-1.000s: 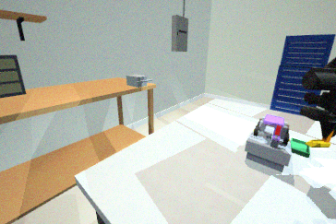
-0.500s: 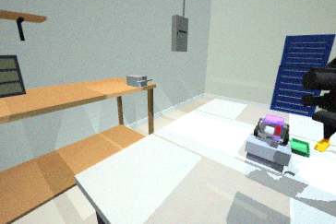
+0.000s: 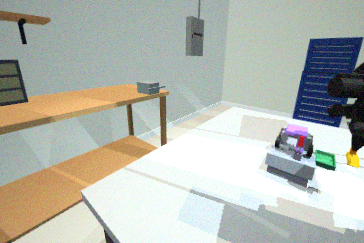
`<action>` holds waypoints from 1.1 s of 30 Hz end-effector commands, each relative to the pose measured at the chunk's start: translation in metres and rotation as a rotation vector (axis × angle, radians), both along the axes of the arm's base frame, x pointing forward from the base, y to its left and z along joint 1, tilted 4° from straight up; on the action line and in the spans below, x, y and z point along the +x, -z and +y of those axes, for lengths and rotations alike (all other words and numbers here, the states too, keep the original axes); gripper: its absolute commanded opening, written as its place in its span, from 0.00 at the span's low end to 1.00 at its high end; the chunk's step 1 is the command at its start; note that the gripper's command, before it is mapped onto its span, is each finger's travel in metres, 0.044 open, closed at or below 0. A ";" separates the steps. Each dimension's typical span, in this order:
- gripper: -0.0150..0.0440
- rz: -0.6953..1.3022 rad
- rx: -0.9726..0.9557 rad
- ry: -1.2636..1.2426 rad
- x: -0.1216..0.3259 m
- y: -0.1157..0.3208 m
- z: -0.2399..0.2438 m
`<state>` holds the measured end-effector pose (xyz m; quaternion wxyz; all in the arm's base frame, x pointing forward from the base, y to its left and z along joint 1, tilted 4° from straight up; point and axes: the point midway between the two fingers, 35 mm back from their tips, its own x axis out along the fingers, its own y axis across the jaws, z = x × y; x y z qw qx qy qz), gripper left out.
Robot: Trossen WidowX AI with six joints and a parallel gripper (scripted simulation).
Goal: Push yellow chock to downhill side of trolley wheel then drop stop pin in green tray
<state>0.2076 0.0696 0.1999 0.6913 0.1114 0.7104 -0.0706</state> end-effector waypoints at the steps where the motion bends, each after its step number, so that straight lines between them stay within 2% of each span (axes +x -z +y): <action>1: 0.25 0.000 0.000 -0.016 0.000 0.000 -0.004; 33: 0.25 -0.002 -0.010 -0.050 0.006 0.014 -0.113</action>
